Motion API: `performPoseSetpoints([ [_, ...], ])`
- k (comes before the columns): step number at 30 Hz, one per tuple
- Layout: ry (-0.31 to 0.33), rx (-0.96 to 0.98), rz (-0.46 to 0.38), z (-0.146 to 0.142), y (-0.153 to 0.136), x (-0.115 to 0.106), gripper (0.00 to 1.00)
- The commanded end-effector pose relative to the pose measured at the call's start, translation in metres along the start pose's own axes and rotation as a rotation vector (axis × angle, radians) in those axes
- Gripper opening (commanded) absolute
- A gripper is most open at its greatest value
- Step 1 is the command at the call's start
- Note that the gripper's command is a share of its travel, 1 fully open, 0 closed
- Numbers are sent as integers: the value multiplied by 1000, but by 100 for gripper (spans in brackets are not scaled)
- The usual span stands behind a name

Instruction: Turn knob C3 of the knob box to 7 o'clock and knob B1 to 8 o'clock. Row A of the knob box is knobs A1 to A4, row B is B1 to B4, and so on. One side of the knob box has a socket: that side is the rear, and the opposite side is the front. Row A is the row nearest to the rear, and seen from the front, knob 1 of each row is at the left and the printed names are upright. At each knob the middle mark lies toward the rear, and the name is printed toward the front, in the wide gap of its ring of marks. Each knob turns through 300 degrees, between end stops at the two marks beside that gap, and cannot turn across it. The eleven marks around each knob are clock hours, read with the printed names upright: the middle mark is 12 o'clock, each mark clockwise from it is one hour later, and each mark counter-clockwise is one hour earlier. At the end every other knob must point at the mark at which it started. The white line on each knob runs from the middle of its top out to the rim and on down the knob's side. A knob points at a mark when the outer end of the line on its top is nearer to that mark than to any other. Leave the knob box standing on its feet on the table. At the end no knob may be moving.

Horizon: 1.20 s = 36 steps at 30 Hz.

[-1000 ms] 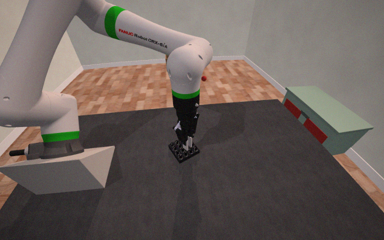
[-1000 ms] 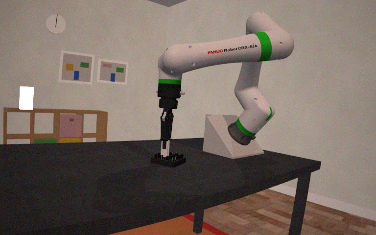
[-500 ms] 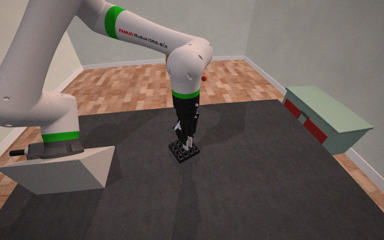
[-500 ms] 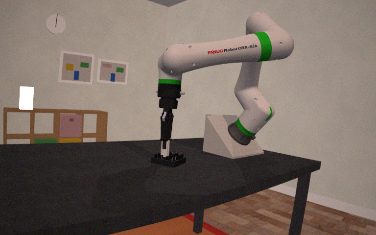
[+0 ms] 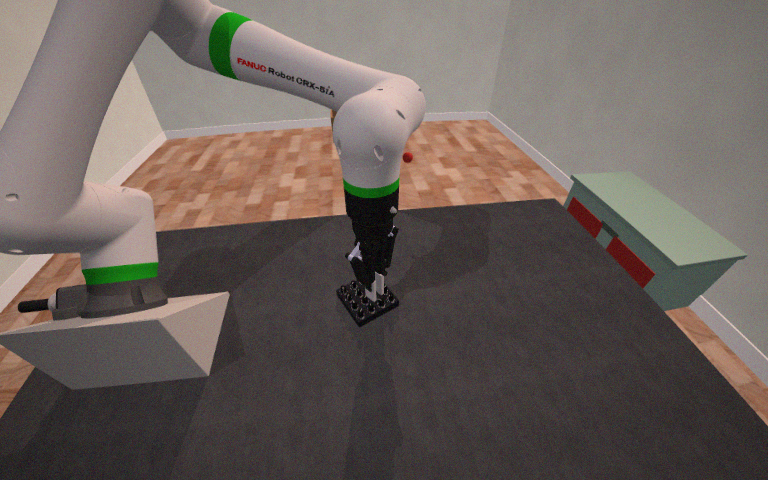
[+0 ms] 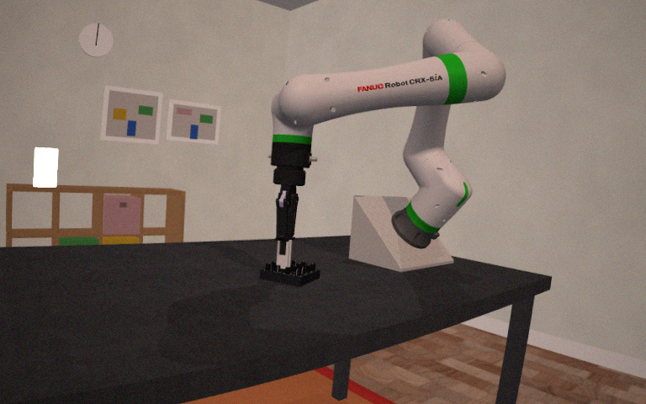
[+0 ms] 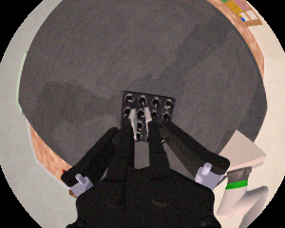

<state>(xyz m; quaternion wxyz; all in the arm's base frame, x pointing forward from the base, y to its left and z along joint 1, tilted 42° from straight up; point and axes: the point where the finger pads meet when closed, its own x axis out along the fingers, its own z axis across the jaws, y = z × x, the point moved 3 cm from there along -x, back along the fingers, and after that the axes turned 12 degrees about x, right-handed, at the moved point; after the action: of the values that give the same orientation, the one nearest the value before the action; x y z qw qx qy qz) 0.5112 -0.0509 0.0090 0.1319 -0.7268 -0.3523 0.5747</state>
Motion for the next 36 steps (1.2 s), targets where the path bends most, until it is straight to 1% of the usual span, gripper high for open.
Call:
performPoseSetpoints([
  [1, 0, 0, 0, 0, 0, 0, 12],
  [2, 0, 0, 0, 0, 0, 0, 5],
  [36, 0, -2, 0, 0, 0, 0, 5],
])
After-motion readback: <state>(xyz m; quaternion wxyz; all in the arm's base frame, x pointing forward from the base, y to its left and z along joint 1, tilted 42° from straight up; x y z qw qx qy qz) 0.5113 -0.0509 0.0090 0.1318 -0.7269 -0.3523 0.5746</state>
